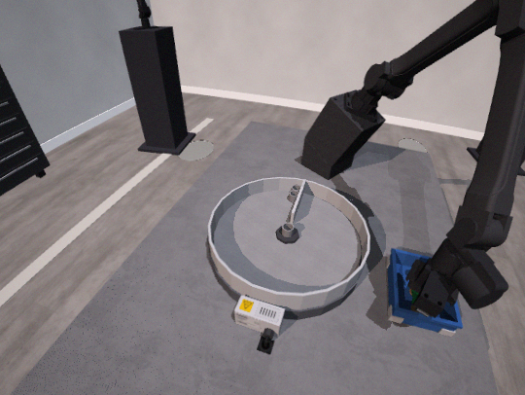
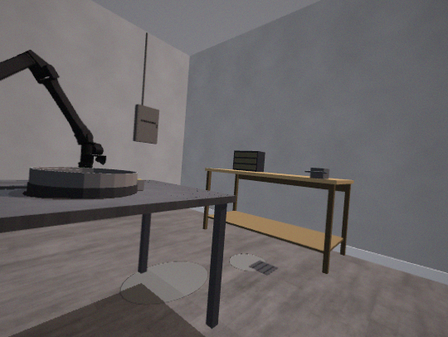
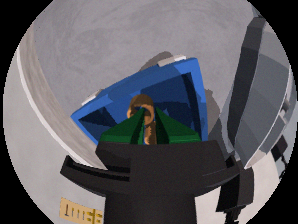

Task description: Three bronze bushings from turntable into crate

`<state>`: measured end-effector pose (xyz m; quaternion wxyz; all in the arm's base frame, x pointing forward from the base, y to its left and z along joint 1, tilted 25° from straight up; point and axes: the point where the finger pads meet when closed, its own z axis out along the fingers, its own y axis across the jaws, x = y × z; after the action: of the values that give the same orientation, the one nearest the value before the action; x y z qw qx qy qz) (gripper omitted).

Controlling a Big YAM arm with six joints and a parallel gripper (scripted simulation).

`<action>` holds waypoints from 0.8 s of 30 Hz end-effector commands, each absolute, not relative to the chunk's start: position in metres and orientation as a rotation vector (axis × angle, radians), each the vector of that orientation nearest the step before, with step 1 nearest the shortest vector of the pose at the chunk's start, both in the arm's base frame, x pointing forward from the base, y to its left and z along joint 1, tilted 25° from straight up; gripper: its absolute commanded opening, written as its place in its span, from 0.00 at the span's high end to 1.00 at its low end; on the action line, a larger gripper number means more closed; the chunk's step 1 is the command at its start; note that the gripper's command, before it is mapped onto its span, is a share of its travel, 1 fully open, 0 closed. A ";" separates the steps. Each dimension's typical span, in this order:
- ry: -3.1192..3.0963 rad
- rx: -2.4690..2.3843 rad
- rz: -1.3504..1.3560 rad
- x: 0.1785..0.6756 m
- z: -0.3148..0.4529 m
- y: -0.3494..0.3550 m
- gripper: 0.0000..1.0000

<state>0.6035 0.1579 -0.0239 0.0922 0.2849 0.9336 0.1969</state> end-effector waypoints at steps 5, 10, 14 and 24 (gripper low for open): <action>2.780 0.845 0.581 0.602 -0.031 0.165 0.86; 2.780 0.845 0.581 0.602 -0.031 0.165 0.86; 2.774 0.843 0.583 0.601 -0.024 0.163 0.86; 2.754 0.846 0.586 0.600 0.005 0.144 0.86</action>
<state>0.5943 0.1558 -0.0228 0.0823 0.2857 0.9354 0.1913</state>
